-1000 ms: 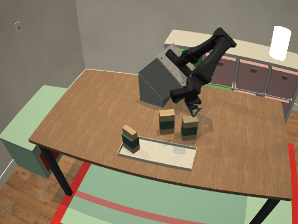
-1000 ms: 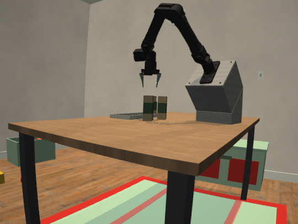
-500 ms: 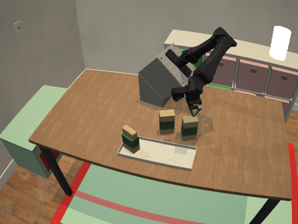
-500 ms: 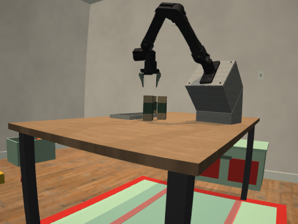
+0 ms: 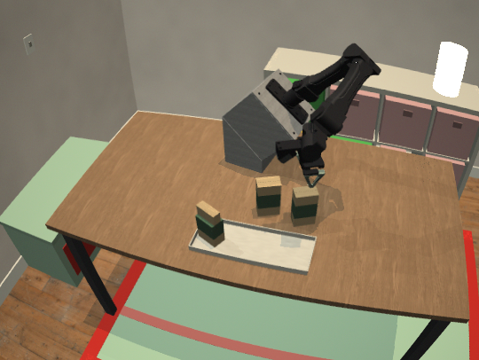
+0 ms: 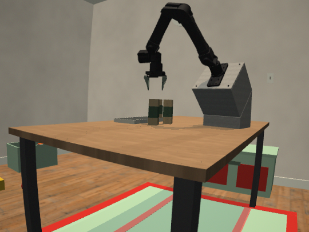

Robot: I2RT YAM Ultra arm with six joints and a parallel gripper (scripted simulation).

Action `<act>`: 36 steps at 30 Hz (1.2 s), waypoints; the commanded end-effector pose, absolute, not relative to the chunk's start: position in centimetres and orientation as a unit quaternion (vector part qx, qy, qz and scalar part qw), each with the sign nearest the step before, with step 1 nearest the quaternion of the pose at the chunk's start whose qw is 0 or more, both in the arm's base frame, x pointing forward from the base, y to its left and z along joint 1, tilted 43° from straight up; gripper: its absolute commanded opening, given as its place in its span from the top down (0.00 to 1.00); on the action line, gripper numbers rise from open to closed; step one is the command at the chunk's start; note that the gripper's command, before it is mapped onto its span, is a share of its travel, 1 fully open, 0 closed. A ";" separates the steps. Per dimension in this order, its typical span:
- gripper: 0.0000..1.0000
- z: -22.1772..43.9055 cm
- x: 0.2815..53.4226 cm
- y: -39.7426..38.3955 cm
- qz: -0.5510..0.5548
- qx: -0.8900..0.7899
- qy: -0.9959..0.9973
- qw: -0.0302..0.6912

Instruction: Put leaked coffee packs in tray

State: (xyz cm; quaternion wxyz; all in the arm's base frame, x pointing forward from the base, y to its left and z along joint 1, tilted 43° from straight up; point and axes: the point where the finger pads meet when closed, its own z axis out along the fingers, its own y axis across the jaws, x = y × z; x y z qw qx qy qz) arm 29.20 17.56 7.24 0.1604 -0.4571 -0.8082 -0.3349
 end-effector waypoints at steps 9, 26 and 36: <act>0.23 8.7 30.6 16.5 -0.347 -0.465 -0.803 0.134; 0.23 4.9 29.3 18.5 -0.327 -0.469 -0.805 0.160; 0.23 5.3 30.7 19.3 -0.346 -0.467 -0.802 0.137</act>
